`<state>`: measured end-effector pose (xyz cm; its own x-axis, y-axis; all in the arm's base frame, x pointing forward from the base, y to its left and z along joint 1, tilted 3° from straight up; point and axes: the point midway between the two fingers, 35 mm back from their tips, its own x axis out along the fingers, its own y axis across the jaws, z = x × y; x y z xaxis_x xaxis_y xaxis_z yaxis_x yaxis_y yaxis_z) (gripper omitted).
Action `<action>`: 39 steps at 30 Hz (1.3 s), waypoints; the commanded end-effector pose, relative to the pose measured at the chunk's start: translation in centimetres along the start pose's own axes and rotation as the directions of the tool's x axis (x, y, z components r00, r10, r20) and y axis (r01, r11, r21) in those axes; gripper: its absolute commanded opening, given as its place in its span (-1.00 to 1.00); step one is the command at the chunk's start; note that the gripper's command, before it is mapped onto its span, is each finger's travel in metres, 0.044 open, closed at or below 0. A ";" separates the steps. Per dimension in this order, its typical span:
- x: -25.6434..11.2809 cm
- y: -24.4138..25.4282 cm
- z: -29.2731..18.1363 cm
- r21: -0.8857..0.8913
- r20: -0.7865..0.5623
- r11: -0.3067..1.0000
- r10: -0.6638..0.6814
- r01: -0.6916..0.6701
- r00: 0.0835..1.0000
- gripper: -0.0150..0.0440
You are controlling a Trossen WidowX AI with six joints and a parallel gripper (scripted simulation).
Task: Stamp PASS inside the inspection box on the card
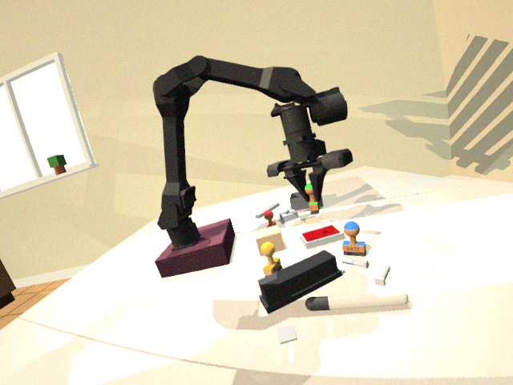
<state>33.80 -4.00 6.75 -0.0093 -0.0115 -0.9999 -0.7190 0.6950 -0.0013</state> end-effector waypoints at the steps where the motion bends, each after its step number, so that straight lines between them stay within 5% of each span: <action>1: 0.2 -0.3 0.0 -0.006 -0.005 1.000 0.002 -0.002 1.000 -0.49; 39: 2.8 -0.3 0.1 -0.004 -0.005 1.000 0.001 -0.001 1.000 -0.49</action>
<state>34.08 -4.15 4.32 -0.0107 -0.0113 -0.9999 -0.7198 0.6942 -0.0001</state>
